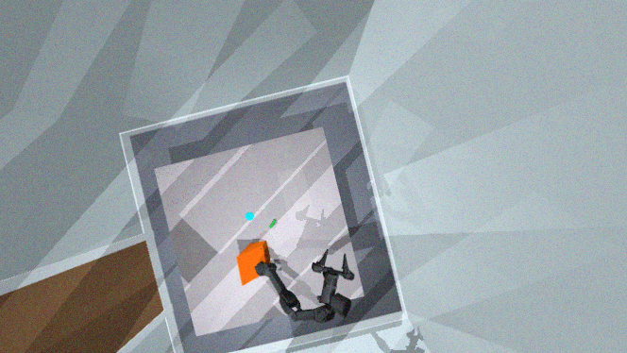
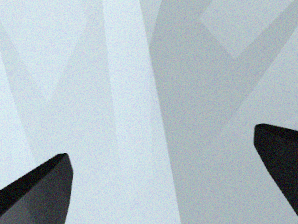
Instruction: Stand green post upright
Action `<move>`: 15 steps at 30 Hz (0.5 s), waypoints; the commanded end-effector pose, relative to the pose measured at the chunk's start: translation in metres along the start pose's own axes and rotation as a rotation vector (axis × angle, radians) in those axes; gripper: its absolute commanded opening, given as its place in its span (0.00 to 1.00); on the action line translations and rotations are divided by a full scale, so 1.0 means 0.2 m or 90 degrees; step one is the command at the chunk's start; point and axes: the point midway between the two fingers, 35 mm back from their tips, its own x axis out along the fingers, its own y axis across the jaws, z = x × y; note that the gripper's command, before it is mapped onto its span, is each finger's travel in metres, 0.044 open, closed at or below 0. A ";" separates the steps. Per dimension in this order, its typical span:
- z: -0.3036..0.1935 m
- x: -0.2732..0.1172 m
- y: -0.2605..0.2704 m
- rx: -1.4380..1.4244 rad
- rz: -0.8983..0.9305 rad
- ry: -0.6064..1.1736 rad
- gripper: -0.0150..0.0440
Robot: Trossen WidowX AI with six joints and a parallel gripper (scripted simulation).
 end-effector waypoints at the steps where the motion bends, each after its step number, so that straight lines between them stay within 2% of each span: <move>1: 0.00 0.01 0.00 -0.003 -0.002 -0.003 0.89; 6: 0.13 0.19 -0.13 -0.082 -0.053 -0.068 0.67; 15: 0.40 0.49 -0.45 -0.268 -0.180 -0.182 0.65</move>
